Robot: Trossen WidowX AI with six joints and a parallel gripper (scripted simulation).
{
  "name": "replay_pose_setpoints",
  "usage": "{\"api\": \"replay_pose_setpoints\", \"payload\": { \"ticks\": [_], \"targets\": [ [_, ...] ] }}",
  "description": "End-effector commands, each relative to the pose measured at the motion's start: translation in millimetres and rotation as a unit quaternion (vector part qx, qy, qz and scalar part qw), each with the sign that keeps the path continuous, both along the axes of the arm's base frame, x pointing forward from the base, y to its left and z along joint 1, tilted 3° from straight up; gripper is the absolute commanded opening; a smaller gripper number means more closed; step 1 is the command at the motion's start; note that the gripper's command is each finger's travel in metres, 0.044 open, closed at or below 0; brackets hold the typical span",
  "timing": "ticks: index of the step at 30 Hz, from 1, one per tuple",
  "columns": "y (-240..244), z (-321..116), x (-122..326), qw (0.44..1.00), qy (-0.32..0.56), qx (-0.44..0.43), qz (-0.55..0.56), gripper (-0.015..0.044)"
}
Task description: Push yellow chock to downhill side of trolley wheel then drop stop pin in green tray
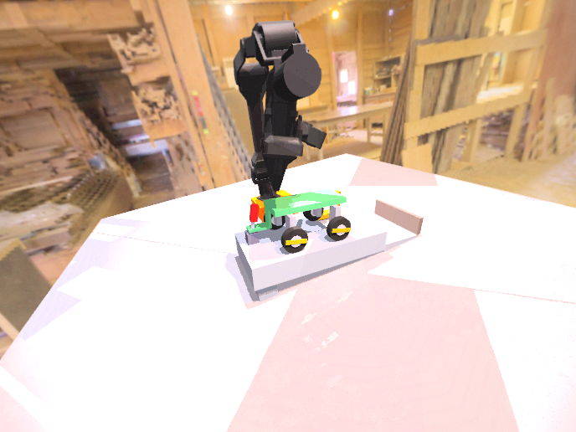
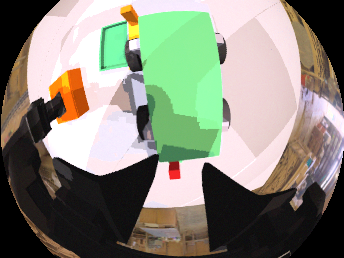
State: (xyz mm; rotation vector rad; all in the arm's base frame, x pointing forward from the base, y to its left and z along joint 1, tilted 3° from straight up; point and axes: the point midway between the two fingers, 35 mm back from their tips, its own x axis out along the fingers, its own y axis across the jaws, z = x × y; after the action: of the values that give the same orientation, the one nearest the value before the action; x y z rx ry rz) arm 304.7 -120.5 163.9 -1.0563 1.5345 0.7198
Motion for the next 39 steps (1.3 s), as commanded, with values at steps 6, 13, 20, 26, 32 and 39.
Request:
{"api": "replay_pose_setpoints", "payload": {
  "ticks": [6,13,20,26,32,39],
  "targets": [
    [-34.6,3.2,-14.2,0.99,0.063,-0.007,0.125,0.019],
    [-34.6,3.0,-14.2,0.99,0.063,-0.007,0.125,0.019],
    [-37.0,-6.1,-14.5,0.99,0.063,-0.008,0.125,0.019],
    [-39.5,-14.5,-15.0,0.99,0.063,-0.008,0.125,0.019],
    [-42.1,-23.2,-16.1,0.99,0.063,-0.008,0.125,0.019],
    [-42.8,-25.4,-16.4,0.99,0.063,-0.008,0.125,0.019]
  ]
}}
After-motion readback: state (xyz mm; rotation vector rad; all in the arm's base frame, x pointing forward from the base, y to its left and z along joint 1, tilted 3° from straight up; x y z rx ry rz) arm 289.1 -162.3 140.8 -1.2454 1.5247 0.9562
